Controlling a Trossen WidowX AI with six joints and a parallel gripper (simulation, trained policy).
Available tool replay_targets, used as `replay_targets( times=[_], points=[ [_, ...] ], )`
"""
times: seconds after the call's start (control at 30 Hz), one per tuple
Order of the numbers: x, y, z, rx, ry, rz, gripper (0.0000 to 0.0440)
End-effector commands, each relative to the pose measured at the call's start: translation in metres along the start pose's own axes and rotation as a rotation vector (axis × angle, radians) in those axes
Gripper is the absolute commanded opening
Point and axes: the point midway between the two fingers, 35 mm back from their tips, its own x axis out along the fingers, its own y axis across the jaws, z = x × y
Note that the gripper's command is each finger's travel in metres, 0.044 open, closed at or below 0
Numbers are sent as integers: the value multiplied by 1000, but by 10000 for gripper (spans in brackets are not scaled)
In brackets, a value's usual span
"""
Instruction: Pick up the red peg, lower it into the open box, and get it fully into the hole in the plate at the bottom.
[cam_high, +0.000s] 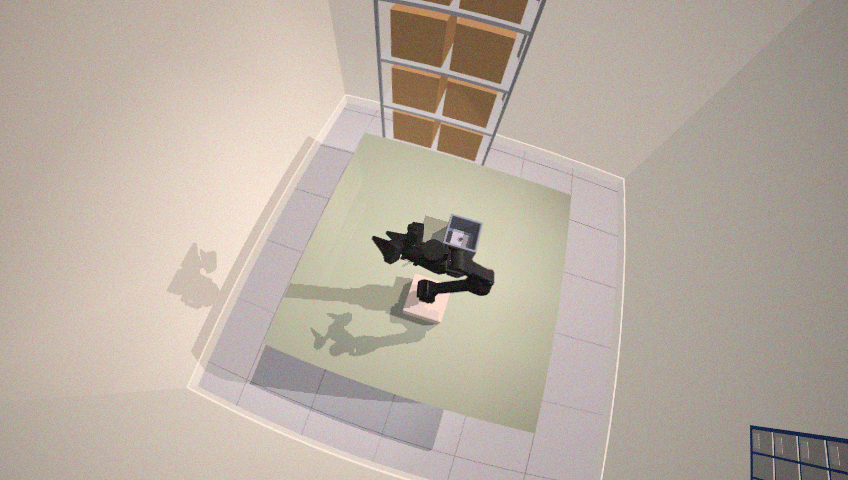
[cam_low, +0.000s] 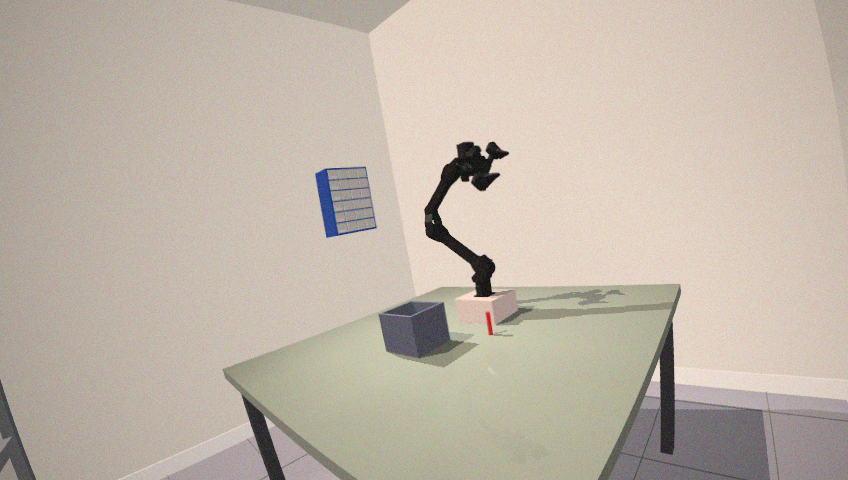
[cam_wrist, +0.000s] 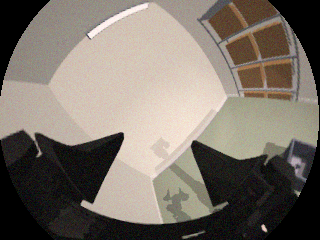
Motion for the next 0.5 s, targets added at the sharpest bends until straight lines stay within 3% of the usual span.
replay_targets(
  times=[0.0,0.47],
  points=[
    [23,-21,-17,77,26,-122,440],
    [79,-104,-50,400,17,-522,440]
  ],
)
